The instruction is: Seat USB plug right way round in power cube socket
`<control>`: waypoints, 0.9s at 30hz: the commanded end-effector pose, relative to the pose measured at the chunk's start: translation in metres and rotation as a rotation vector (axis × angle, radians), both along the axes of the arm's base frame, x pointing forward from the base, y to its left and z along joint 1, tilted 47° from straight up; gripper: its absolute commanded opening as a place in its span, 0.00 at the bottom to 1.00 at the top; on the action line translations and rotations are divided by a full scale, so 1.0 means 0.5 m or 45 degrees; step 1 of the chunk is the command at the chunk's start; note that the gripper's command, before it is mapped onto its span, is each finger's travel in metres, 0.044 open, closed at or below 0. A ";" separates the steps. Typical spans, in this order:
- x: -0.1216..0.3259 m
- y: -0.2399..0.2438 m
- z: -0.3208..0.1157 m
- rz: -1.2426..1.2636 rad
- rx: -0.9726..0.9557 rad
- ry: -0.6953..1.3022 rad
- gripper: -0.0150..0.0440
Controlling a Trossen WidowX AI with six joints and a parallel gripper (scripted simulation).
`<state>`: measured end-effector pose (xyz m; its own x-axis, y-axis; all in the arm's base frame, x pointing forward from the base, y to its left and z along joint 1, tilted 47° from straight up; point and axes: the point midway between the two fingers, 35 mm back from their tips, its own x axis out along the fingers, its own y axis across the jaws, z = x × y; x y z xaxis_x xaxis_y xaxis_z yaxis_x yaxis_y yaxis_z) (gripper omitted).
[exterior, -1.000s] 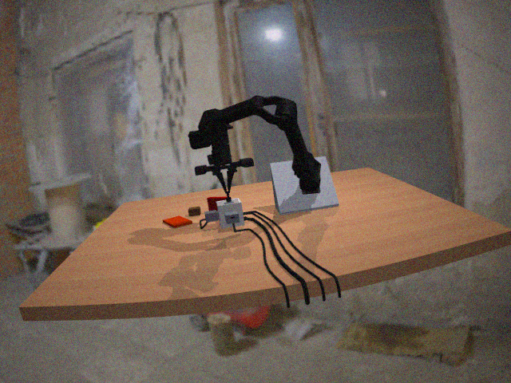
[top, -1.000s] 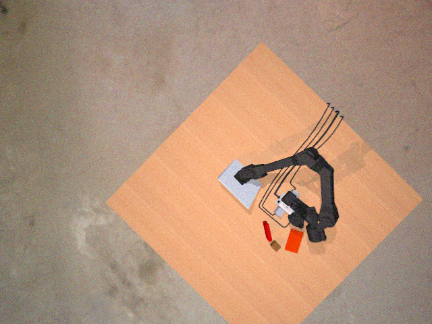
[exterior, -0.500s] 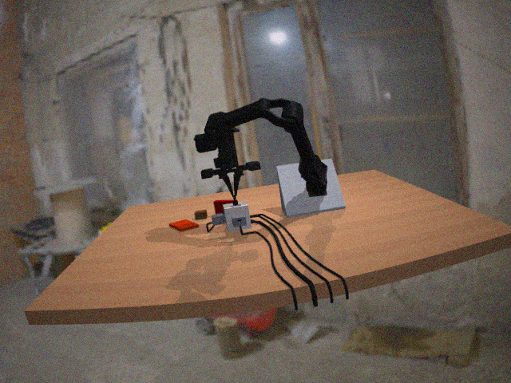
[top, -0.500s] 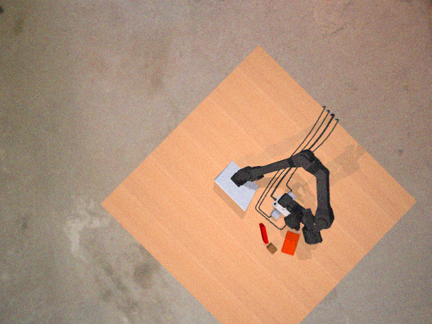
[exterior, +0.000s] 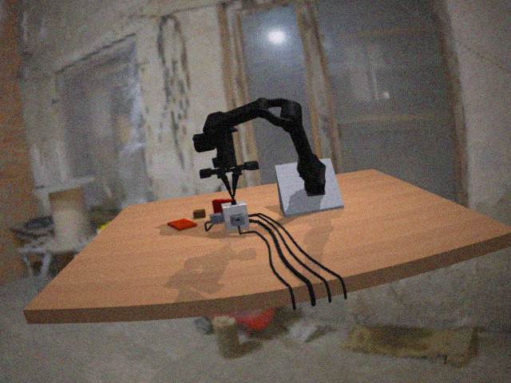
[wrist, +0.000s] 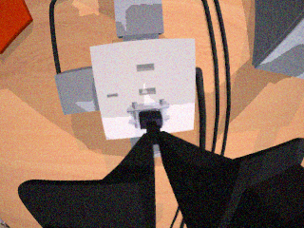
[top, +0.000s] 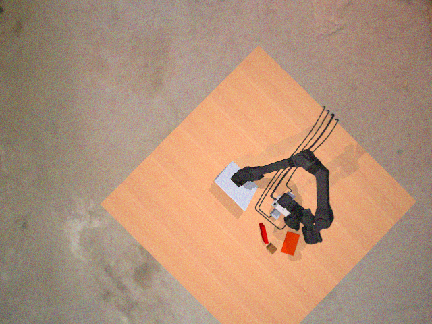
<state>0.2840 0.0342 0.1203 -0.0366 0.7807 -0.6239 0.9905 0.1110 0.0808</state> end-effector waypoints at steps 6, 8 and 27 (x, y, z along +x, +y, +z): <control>0.000 0.003 -0.001 -0.003 0.002 0.001 0.25; 0.000 0.003 -0.002 -0.003 0.002 0.001 0.25; 0.000 0.006 -0.004 -0.003 0.003 0.001 0.25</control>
<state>0.2843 0.0343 0.1190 -0.0316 0.7801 -0.6249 0.9912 0.1048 0.0807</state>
